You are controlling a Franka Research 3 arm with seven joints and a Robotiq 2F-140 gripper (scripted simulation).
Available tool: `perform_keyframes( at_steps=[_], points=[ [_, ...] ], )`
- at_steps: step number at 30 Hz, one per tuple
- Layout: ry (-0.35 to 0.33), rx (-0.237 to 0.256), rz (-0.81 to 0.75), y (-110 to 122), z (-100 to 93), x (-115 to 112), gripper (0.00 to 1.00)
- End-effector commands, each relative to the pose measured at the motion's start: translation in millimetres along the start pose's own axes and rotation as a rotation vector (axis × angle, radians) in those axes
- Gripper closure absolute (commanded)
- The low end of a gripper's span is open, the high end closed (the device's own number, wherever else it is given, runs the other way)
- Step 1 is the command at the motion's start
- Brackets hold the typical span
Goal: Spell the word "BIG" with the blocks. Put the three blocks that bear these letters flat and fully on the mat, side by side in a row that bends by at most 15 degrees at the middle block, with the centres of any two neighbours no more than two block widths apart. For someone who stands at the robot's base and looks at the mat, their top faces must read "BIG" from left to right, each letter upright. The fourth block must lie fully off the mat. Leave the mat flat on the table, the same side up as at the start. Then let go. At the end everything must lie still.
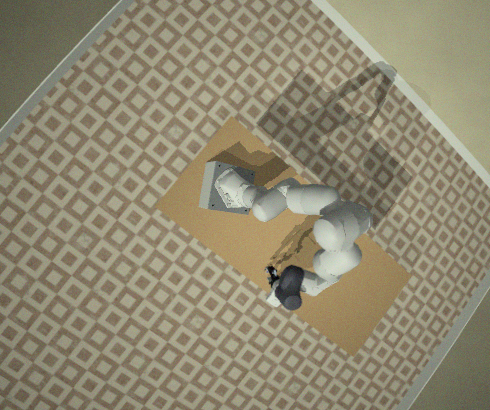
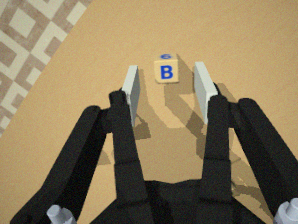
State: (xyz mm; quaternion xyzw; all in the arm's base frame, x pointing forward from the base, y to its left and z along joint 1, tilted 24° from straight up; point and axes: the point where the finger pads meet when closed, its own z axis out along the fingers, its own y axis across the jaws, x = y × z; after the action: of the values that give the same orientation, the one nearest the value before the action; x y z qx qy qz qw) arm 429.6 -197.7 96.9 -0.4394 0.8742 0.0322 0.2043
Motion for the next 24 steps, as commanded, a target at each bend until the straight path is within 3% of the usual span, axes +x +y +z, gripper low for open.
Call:
perform_keyframes(
  at_steps=[1,11,24],
  points=[
    [0.0,0.0,-0.005,0,1.0,-2,0.63],
    [0.0,0.0,-0.005,0,3.3,-2,0.63],
    [0.0,0.0,-0.005,0,22.2,-2,0.63]
  ],
)
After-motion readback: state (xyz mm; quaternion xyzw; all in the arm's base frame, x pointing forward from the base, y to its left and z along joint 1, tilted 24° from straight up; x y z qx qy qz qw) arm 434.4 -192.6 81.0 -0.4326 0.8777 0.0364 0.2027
